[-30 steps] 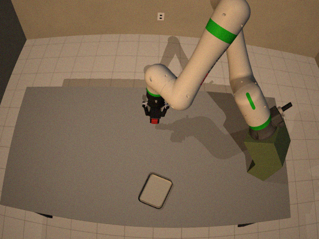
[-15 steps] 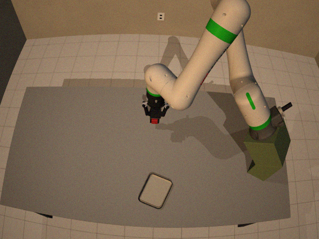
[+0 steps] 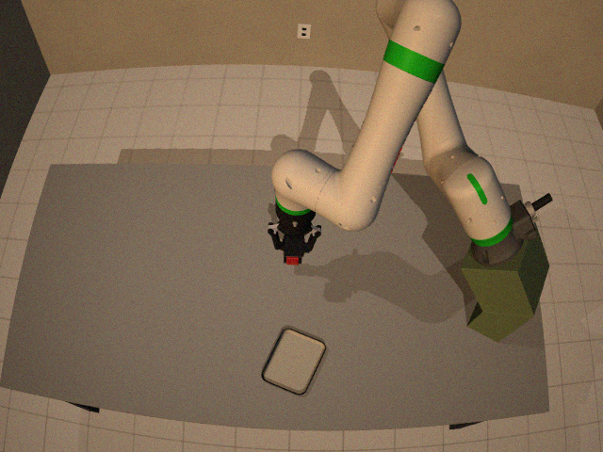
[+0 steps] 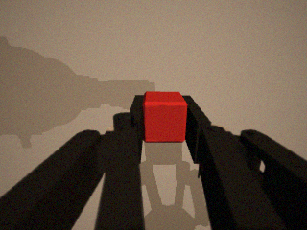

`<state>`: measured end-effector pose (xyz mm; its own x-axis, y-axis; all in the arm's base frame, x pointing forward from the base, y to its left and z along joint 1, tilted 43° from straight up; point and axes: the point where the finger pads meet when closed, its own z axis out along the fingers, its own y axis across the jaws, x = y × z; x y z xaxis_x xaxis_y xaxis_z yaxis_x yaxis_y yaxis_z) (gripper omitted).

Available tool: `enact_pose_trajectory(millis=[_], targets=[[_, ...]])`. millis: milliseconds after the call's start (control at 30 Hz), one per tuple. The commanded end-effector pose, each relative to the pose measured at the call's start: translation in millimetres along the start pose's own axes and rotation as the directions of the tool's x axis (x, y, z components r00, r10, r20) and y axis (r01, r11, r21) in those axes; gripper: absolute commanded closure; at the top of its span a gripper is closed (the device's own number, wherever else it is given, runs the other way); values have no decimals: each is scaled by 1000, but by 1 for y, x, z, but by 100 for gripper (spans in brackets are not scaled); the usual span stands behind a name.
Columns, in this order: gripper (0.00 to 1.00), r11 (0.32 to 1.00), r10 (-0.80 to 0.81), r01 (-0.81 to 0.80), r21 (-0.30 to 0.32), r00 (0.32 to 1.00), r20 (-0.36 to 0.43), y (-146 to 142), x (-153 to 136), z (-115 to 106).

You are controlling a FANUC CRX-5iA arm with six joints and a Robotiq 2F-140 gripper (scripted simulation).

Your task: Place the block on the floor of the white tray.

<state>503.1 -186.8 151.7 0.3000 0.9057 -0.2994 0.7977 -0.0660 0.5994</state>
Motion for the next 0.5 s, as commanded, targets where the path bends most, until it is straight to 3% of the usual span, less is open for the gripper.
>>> enact_pose_trajectory(millis=[0,333,400,433,467], targets=[[90,1000,7,-7,-14,1000,28,-5,70,1],[90,1000,8,-7,-11,1000,28,-17,195,3],[90,1000,8,-7,-11,1000,28,-17,195,3],[90,1000,8,-7,-11,1000,28,-19,233,4],[90,1000,8,-7,-11,1000,28,-19,244,4]])
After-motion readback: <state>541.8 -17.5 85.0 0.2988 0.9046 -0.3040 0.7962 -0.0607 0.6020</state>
